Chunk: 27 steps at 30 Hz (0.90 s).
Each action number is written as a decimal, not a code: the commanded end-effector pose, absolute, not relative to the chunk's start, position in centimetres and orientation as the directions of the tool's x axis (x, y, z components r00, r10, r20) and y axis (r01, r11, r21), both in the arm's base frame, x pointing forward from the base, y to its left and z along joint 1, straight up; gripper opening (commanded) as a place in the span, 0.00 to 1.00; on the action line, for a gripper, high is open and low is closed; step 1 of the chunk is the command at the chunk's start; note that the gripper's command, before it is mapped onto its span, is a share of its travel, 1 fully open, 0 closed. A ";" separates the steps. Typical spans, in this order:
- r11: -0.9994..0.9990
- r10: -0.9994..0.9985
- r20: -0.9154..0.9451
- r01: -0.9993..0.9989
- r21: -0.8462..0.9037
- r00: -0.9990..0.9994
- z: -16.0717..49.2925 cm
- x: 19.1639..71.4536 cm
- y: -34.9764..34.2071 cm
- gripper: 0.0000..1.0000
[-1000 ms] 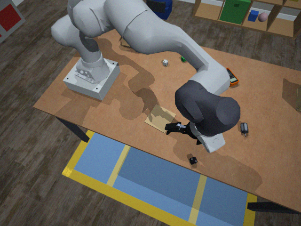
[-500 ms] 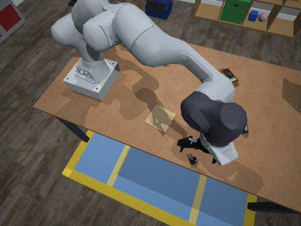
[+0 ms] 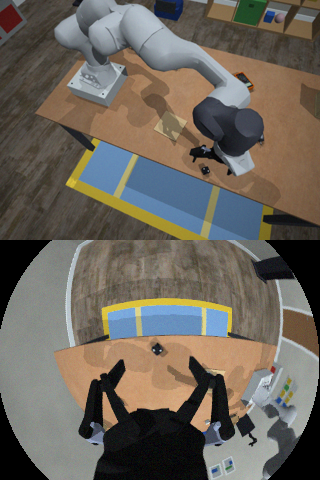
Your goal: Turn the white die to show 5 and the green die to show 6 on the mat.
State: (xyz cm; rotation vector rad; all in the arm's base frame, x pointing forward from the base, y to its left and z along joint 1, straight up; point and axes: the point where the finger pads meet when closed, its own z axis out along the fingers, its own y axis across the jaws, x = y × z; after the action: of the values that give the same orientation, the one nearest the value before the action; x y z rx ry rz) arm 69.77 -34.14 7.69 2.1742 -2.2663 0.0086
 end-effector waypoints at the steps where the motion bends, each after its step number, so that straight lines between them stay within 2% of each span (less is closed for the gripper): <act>1: 0.050 -0.999 0.005 -0.999 -0.007 -0.050 7.7 69.9 -34.2 1.00; 10: 0.050 -0.999 0.005 -0.999 -0.007 -0.050 7.1 70.0 -34.2 1.00; 21: 0.050 -0.999 0.005 -0.999 -0.007 -0.050 0.7 70.3 -34.3 1.00; 27: 0.050 -0.999 0.005 -0.999 -0.007 -0.050 -0.5 70.4 -34.3 1.00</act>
State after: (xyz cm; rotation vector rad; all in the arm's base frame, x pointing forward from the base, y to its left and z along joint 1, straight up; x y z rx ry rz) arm 69.51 -33.98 -0.63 2.1634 -2.2628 -0.0188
